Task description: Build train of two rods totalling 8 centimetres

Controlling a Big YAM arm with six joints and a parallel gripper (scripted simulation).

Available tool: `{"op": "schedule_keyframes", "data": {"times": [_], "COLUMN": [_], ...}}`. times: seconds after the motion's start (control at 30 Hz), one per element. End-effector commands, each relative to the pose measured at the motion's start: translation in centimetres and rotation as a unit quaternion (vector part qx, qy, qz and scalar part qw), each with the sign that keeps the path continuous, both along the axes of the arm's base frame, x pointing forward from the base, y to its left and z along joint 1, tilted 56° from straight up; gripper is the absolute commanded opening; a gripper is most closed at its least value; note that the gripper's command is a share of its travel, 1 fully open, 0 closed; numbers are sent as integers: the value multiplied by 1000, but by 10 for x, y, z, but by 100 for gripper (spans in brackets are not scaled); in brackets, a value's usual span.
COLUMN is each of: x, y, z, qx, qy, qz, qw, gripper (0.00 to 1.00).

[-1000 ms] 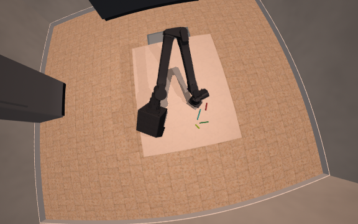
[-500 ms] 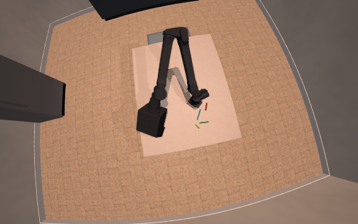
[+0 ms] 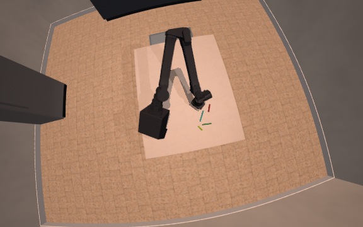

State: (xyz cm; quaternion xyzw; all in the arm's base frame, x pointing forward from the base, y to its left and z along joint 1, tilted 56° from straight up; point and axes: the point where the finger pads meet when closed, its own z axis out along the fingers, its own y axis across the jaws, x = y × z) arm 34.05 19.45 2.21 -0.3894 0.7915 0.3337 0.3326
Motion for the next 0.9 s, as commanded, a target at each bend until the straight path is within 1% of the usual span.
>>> {"op": "schedule_keyframes", "data": {"times": [0.0, 0.07, 0.1, 0.17, 0.2, 0.27, 0.3, 0.67, 0.73, 0.77, 0.8, 0.87], "x": [-3, -3, -3, -3, -3, -3, -3, -3, -6, -4, 0, -3], "y": [5, 5, 5, 5, 5, 5, 5, 5, 4, 1, -8, -13], "z": [-4, -4, -4, -4, -4, -4, -4, -4, -6, 0, 5, 7], "qx": [0, 0, 0, -1, -1, -1, -1, -1, -3, -2, 0, 0], "qy": [6, 6, 6, 6, 6, 6, 6, 6, 11, 1, -5, -3], "qz": [6, 6, 6, 6, 6, 6, 6, 6, 9, 8, -3, -4], "qw": [1000, 1000, 1000, 1000, 1000, 1000, 1000, 1000, 1000, 1000, 1000, 1000], "gripper": [12, 12, 16, 16, 20, 20, 23, 23, 23, 23, 23, 23]}}
